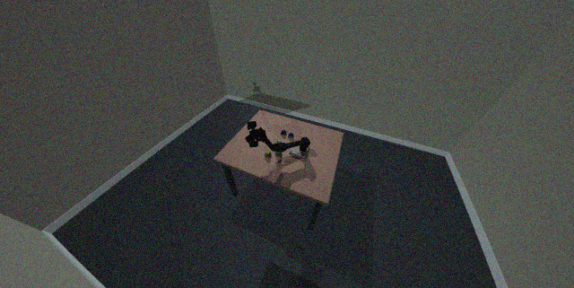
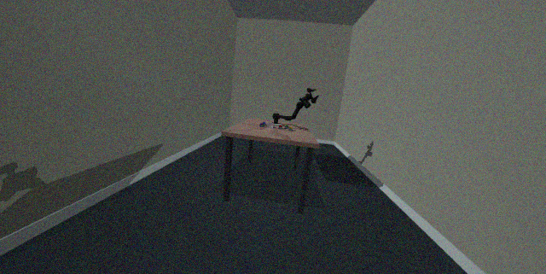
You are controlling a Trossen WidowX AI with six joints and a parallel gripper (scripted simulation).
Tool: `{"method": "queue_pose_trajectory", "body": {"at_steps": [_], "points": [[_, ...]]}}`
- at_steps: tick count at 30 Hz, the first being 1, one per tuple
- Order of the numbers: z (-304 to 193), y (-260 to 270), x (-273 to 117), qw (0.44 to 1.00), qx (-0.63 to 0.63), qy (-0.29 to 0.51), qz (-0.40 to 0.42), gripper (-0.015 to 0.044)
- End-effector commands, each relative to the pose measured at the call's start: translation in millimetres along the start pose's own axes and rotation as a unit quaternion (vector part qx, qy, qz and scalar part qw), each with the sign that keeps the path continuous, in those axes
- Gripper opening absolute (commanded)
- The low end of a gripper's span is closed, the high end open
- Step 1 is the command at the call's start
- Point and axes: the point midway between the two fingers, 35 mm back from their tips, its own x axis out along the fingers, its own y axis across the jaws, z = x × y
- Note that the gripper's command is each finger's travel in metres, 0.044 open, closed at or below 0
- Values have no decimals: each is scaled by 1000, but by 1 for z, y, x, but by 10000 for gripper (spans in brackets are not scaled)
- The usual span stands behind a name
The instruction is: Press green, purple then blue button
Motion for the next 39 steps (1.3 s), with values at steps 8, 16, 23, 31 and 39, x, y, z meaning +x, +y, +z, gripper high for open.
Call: {"method": "queue_pose_trajectory", "body": {"at_steps": [8, 16, 23, 31, 39], "points": [[104, -26, 47, 991, -67, -99, -54, 400], [250, -69, 68, 951, -138, -222, -163, 400], [378, -120, 40, 881, -175, -314, -307, 400], [482, -192, -47, 769, -173, -360, -498, 400], [515, -268, -178, 626, -115, -322, -700, 400]]}}
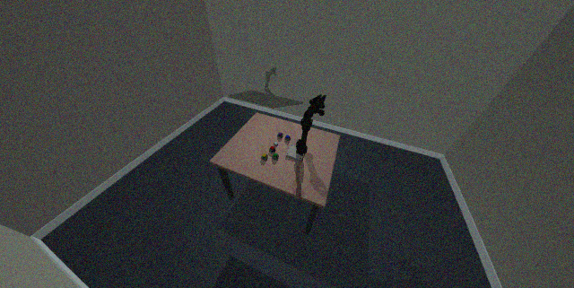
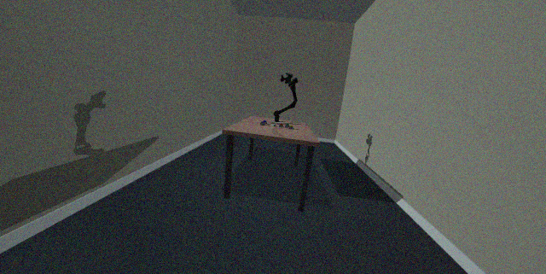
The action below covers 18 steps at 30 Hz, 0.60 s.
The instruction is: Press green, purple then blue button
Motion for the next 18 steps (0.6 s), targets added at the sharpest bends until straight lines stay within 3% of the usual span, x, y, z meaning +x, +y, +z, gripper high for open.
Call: {"method": "queue_pose_trajectory", "body": {"at_steps": [1, 5, 9, 13, 18], "points": [[-2, -72, 27, 992, -43, 34, -116, 400], [-15, -150, 36, 963, -87, 96, -235, 400], [-39, -227, 21, 913, -132, 181, -342, 400], [-67, -293, -18, 840, -175, 283, -429, 400], [-102, -354, -93, 720, -224, 425, -502, 400]]}}
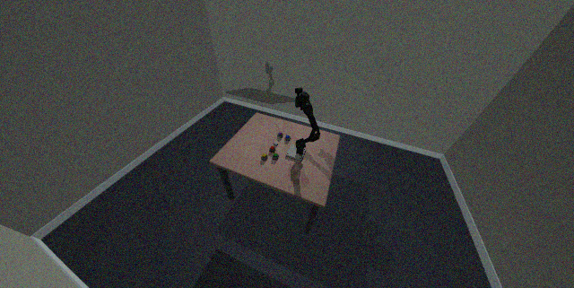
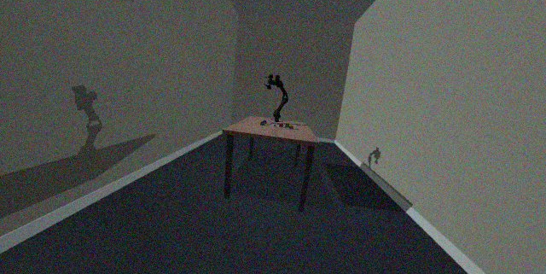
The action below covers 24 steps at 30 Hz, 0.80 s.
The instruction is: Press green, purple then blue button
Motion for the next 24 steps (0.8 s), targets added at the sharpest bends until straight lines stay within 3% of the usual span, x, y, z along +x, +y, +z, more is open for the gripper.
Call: {"method": "queue_pose_trajectory", "body": {"at_steps": [1, 6, 12, 18, 24], "points": [[-61, -43, 23, 988, -81, 110, -73, 400], [-146, -102, 21, 933, -200, 263, -144, 400], [-234, -174, -25, 806, -348, 437, -194, 400], [-288, -248, -107, 614, -490, 583, -206, 400], [-293, -317, -204, 361, -611, 679, -189, 400]]}}
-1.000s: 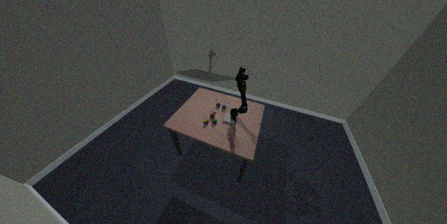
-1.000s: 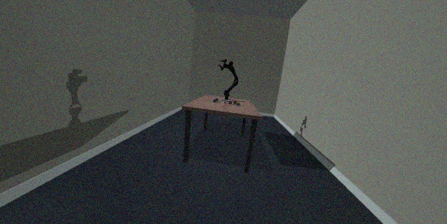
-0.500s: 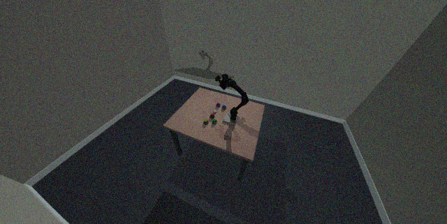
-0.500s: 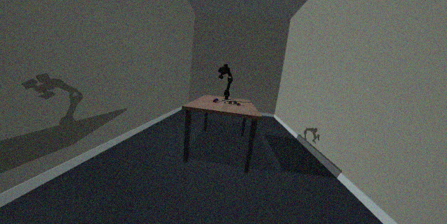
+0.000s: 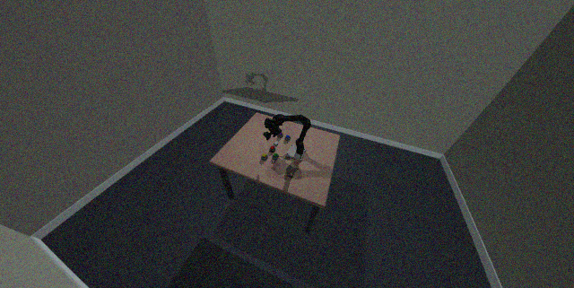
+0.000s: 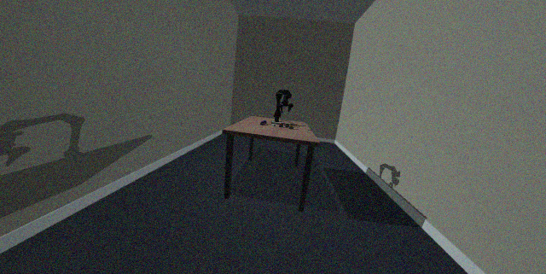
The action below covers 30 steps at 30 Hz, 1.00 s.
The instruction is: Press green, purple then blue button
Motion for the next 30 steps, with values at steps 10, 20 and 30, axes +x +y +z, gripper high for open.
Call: {"method": "queue_pose_trajectory", "body": {"at_steps": [10, 20, 30], "points": [[-91, 11, 36, 968, -193, 147, -63, 400], [-107, 0, 95, 968, -193, 147, -63, 164], [-107, 0, 95, 968, -193, 147, -63, 20]]}}
